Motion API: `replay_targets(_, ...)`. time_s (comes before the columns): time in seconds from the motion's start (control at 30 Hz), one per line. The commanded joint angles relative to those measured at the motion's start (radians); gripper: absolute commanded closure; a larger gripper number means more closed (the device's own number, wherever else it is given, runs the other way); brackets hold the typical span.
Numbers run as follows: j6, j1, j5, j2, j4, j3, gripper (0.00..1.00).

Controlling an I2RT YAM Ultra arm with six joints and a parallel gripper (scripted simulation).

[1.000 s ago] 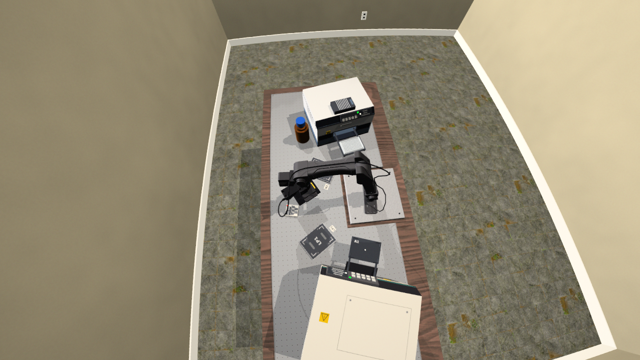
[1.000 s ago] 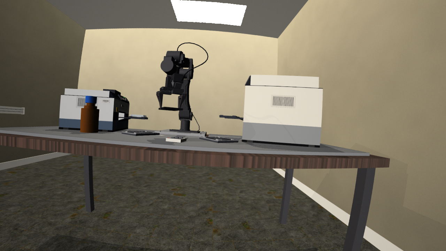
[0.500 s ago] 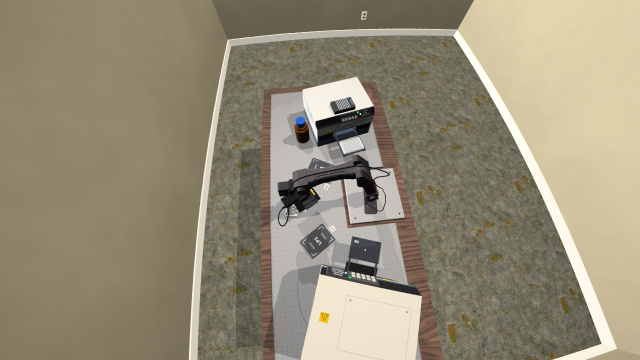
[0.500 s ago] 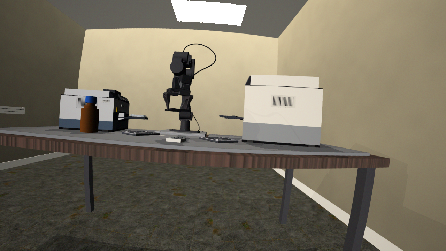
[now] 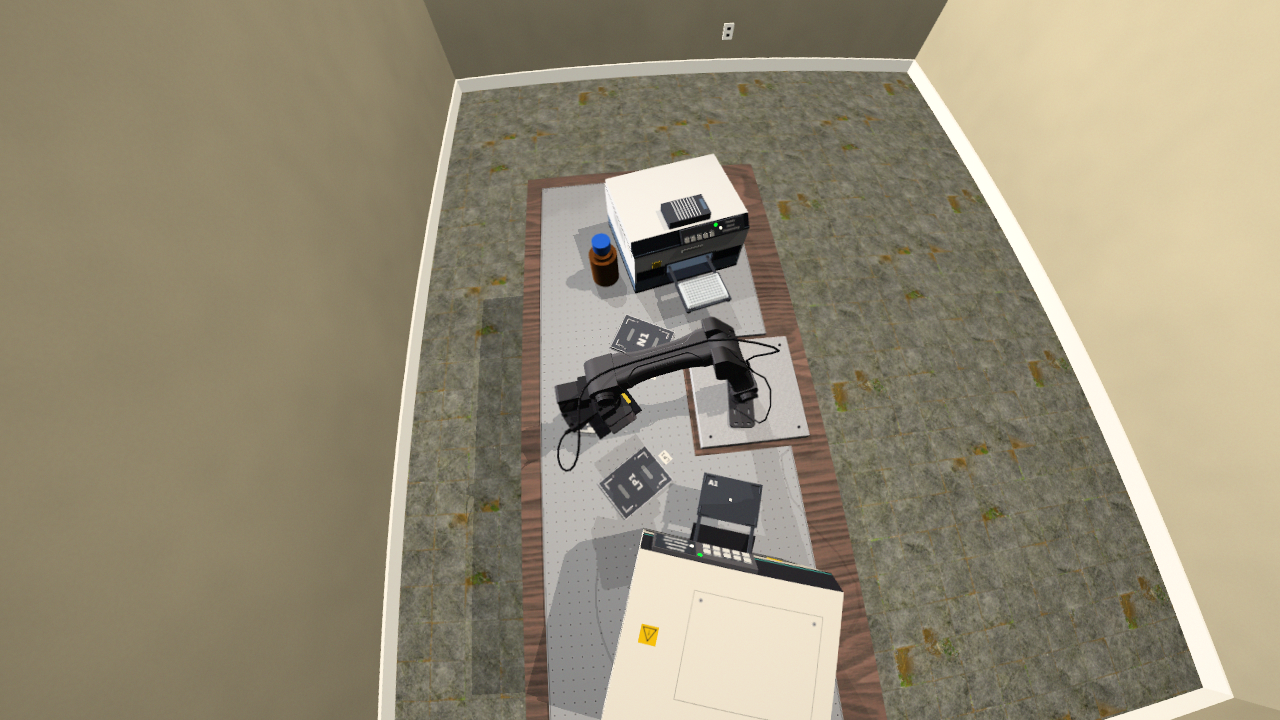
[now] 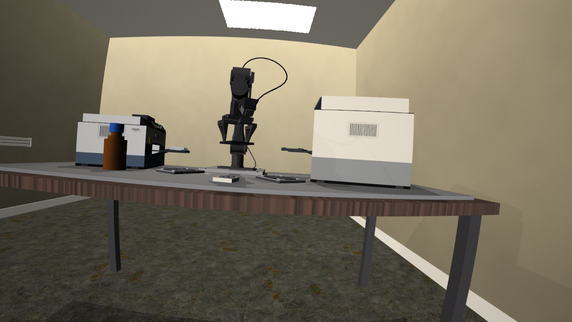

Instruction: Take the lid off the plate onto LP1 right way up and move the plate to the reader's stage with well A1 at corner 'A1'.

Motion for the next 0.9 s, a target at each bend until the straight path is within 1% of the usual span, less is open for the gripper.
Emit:
replay_targets(0.0, 0.043, 0.03, -0.009, 0.003, 0.012, 0.035, 0.15)
replay_targets(0.23, 0.063, 0.066, -0.009, -0.002, 0.015, 0.037, 0.15)
replay_targets(0.4, 0.098, 0.102, -0.008, 0.019, 0.024, 0.038, 0.15)
replay_targets(0.53, 0.114, 0.129, -0.009, 0.009, 0.025, 0.041, 0.15)
replay_targets(0.63, 0.132, 0.151, -0.009, 0.026, 0.028, 0.041, 0.15)
replay_targets(0.77, 0.146, 0.165, -0.009, 0.023, 0.03, 0.042, 0.15)
replay_targets(0.8, 0.152, 0.172, -0.009, 0.001, 0.027, 0.043, 0.15)
replay_targets(0.87, 0.167, 0.186, -0.008, 0.018, 0.031, 0.044, 0.15)
